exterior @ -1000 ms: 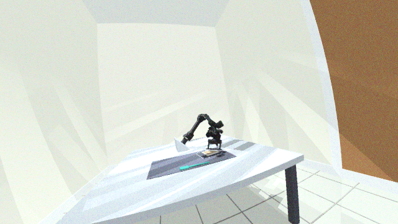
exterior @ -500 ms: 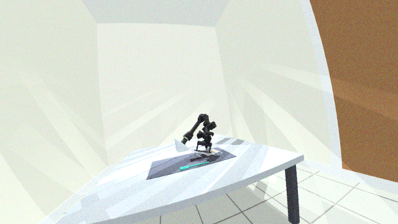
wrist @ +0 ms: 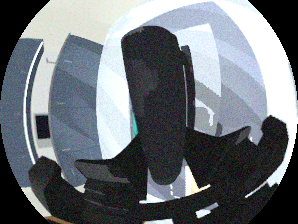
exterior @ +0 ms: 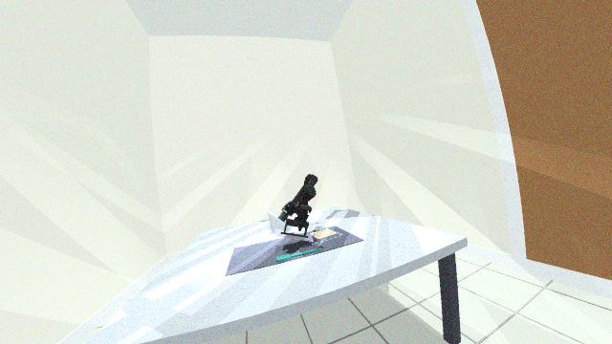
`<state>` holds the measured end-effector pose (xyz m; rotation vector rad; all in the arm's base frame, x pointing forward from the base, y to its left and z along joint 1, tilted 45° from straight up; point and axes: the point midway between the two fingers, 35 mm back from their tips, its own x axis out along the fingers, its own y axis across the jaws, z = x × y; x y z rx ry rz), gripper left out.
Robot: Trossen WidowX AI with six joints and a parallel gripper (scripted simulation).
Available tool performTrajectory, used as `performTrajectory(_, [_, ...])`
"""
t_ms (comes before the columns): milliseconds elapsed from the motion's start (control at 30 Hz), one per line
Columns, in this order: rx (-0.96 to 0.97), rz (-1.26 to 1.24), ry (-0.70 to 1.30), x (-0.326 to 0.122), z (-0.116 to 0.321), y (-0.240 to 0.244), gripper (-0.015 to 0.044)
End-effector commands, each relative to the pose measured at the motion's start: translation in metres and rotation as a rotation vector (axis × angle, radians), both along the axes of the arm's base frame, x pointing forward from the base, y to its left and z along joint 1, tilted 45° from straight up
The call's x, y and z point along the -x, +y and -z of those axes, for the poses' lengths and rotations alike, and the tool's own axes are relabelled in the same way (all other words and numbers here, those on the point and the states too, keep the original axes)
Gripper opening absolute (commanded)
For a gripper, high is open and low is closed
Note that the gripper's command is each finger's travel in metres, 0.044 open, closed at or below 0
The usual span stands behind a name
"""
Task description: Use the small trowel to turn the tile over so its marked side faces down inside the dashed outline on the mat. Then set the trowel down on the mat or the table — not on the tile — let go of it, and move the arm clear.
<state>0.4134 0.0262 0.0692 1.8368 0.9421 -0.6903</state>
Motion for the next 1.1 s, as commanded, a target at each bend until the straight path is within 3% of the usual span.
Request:
performTrajectory(0, [-0.004, -0.005, 0.009, 0.003, 0.016, -0.023, 0.0000])
performTrajectory(1067, [-0.182, -0.032, -0.001, 0.070, 0.117, -0.136, 0.0000])
